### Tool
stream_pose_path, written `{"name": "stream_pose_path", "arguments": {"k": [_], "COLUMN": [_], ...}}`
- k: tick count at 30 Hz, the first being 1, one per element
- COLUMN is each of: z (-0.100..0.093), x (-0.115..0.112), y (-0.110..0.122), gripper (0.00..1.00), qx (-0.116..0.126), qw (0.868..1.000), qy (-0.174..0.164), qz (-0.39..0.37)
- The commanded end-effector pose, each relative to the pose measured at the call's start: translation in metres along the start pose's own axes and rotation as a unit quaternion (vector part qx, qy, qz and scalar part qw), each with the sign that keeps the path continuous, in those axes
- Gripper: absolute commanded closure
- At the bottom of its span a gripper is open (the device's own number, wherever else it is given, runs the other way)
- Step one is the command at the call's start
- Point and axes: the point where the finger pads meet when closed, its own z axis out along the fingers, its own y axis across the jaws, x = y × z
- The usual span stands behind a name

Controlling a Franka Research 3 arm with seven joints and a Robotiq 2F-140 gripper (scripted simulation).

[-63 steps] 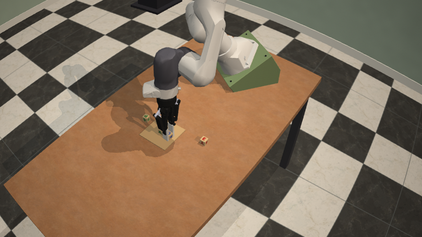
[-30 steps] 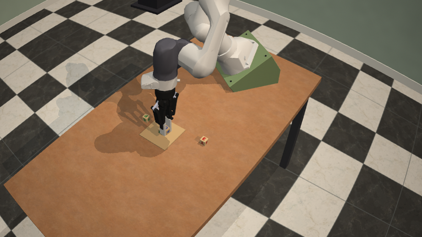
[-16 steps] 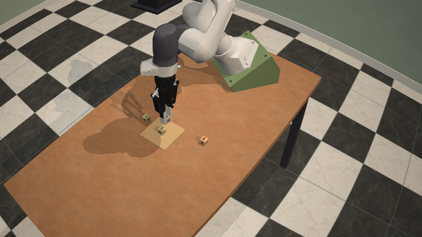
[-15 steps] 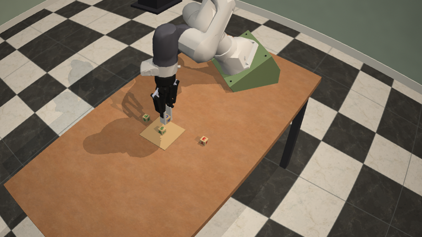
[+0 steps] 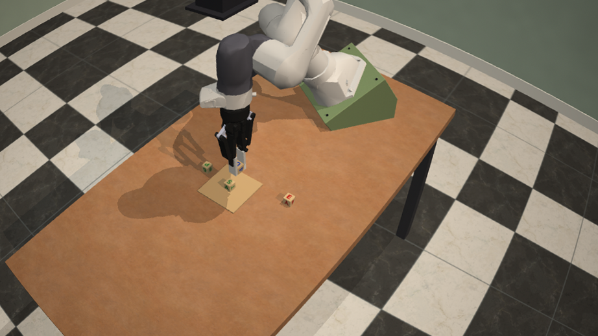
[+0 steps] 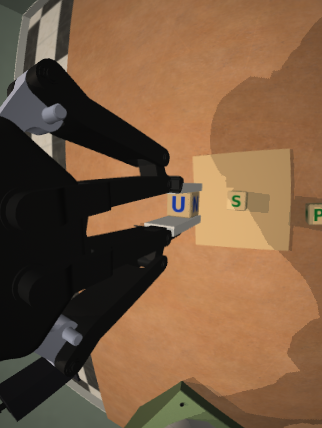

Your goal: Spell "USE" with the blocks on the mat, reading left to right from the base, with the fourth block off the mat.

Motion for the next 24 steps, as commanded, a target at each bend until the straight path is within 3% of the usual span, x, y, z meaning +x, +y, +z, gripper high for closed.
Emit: {"name": "stream_pose_path", "arguments": {"k": [1, 16, 24], "z": [-0.001, 0.002, 0.027], "x": [0.000, 0.000, 0.000], "y": [0.000, 0.000, 0.000], "gripper": [0.87, 0.87, 0.87], "qx": [0.000, 0.000, 0.000], "qw": [1.000, 1.000, 1.000], "qy": [0.000, 0.000, 0.000], "qz": [0.002, 0.003, 0.003]}}
